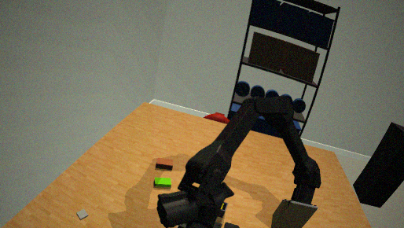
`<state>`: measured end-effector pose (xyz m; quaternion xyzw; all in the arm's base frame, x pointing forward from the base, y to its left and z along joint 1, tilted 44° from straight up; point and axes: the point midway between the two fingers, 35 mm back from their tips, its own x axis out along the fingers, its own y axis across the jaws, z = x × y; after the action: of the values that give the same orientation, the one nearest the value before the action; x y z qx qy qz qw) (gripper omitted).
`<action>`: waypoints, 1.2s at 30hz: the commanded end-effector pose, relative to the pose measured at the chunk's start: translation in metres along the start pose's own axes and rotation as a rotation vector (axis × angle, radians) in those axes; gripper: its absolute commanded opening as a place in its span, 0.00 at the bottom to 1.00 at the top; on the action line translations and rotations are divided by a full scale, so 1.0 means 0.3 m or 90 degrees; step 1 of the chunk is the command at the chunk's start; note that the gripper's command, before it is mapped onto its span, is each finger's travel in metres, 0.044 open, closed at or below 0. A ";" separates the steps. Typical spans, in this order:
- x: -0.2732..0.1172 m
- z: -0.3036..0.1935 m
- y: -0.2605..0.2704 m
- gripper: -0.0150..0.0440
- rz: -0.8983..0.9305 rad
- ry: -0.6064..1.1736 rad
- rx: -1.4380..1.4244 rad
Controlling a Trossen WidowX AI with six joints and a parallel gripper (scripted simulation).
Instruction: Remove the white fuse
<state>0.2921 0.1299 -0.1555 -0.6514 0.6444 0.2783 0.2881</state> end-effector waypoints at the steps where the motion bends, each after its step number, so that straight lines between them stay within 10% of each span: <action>1: -0.002 0.000 -0.001 0.61 0.000 0.000 0.001; 6: -0.011 0.000 -0.001 0.81 0.000 0.000 0.000; 36: -0.126 -0.001 -0.001 0.81 -0.005 0.004 -0.006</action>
<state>0.2918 0.1552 -0.1277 -0.6564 0.6413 0.2779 0.2839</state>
